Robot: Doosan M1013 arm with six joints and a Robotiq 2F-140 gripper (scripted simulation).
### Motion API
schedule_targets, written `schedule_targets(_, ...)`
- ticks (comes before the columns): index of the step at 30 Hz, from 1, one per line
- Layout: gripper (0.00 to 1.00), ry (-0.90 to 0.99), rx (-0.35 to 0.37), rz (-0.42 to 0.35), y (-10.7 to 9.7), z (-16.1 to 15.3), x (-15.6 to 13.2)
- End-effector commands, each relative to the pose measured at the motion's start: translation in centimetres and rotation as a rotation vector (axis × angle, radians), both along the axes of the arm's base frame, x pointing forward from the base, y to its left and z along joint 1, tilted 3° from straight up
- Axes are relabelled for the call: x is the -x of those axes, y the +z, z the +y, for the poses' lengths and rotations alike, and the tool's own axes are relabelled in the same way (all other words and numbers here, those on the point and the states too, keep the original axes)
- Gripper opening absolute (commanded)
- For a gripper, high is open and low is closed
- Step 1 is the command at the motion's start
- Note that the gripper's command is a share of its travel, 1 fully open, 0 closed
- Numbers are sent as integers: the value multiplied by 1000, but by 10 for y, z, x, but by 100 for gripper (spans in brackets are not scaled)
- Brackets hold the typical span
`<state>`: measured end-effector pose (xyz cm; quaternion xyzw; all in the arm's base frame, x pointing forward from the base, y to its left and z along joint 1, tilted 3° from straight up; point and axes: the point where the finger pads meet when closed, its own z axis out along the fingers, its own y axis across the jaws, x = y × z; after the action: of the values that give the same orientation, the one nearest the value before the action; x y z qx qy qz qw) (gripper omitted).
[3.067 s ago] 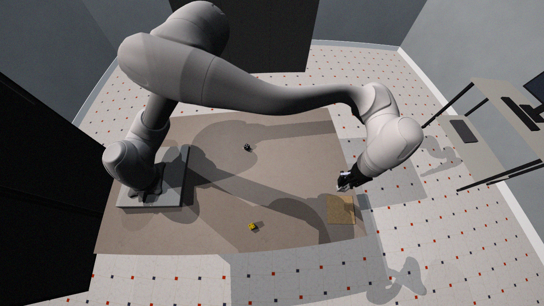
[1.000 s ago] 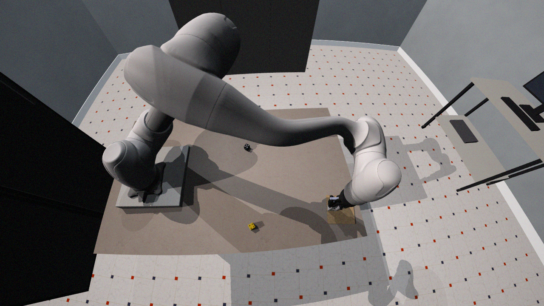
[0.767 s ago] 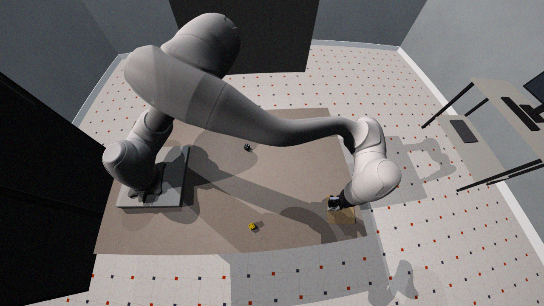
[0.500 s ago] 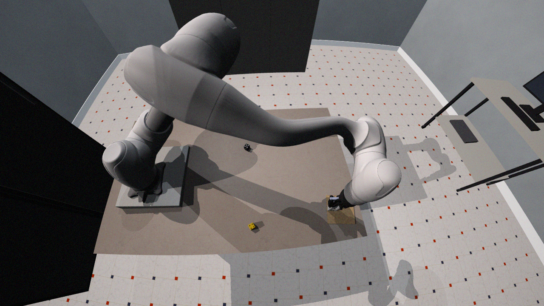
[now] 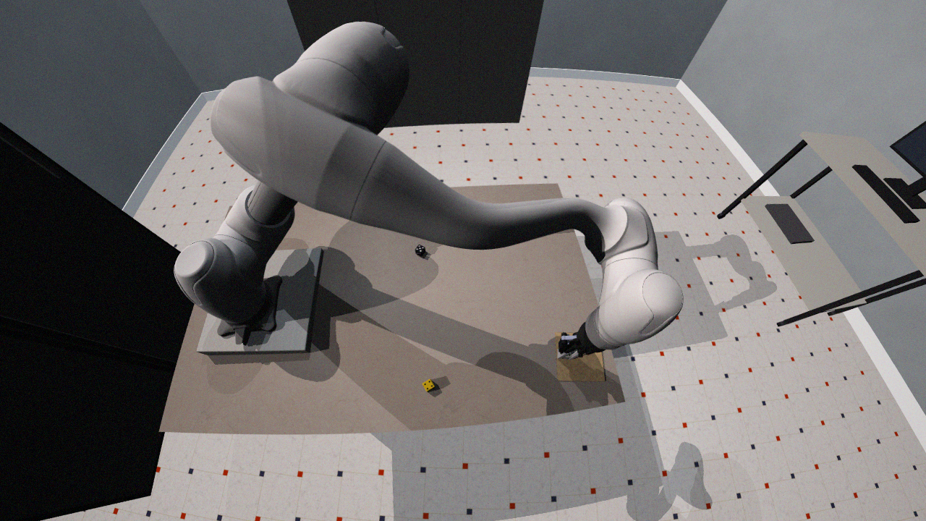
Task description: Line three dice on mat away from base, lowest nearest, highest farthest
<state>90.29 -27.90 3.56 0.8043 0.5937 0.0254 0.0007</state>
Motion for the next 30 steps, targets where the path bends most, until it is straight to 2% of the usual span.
schedule_targets(1,21,0,0,-2,1,0,-1)
schedule_targets(30,21,0,0,-2,-3,0,-1)
